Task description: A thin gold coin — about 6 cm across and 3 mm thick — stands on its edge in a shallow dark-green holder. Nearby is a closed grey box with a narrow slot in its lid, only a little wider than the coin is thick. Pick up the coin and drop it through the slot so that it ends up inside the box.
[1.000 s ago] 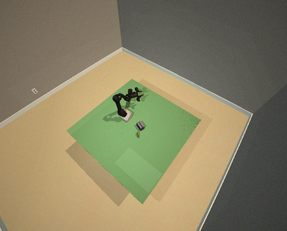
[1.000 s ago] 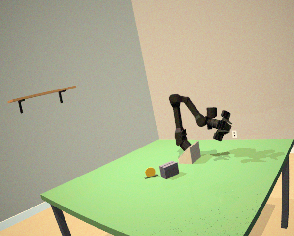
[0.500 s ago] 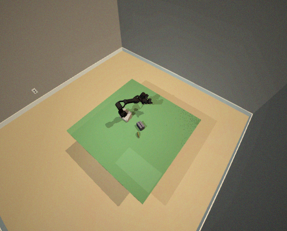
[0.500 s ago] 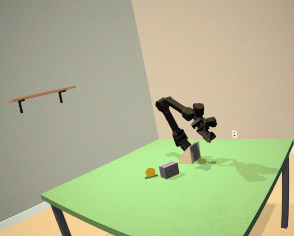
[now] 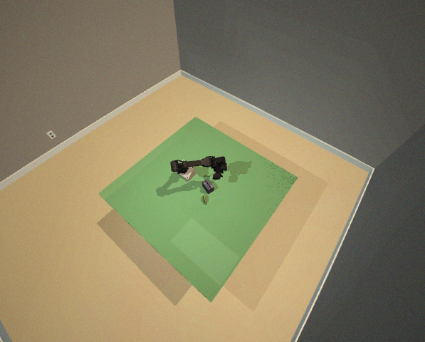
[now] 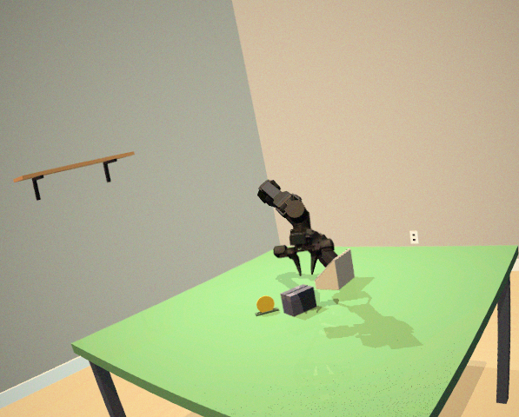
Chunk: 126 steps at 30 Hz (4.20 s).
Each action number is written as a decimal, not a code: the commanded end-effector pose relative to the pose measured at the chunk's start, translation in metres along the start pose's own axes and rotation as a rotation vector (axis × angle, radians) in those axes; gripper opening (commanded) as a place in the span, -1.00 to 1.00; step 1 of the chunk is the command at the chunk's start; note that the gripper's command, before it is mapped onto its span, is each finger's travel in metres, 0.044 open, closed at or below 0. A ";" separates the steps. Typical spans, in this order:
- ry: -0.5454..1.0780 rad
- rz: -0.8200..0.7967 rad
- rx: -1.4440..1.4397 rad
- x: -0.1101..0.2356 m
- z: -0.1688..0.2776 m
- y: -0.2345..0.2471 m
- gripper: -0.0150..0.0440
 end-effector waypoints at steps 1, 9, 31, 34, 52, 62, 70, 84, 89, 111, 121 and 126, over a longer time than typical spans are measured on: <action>0.170 0.058 -0.401 0.001 0.024 -0.065 0.05; 0.418 0.223 -0.987 0.016 0.081 -0.151 0.05; 0.472 0.283 -1.126 -0.020 0.122 -0.175 0.05; 0.472 0.283 -1.126 -0.021 0.122 -0.175 0.05; 0.472 0.283 -1.126 -0.048 0.135 -0.176 0.05; 0.472 0.284 -1.126 -0.062 0.143 -0.176 0.05; 0.471 0.285 -1.126 -0.073 0.150 -0.176 0.05; 0.471 0.287 -1.125 -0.081 0.156 -0.176 -0.41; 0.471 0.287 -1.125 -0.081 0.156 -0.176 -0.49; 0.472 0.281 -1.127 -0.050 0.134 -0.177 -0.49; 0.472 0.280 -1.127 -0.028 0.121 -0.177 -0.49; 0.472 0.280 -1.126 -0.017 0.116 -0.177 -0.49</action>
Point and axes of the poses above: the point midway between the two fingers, 35 mm back from their tips, its own x axis back along the fingers, its own y axis across the jaws, z = x × y, the point moved 4 cm from there along x, back along the fingers, and after that the axes turned 4 degrees about x, right-handed, at the moved point
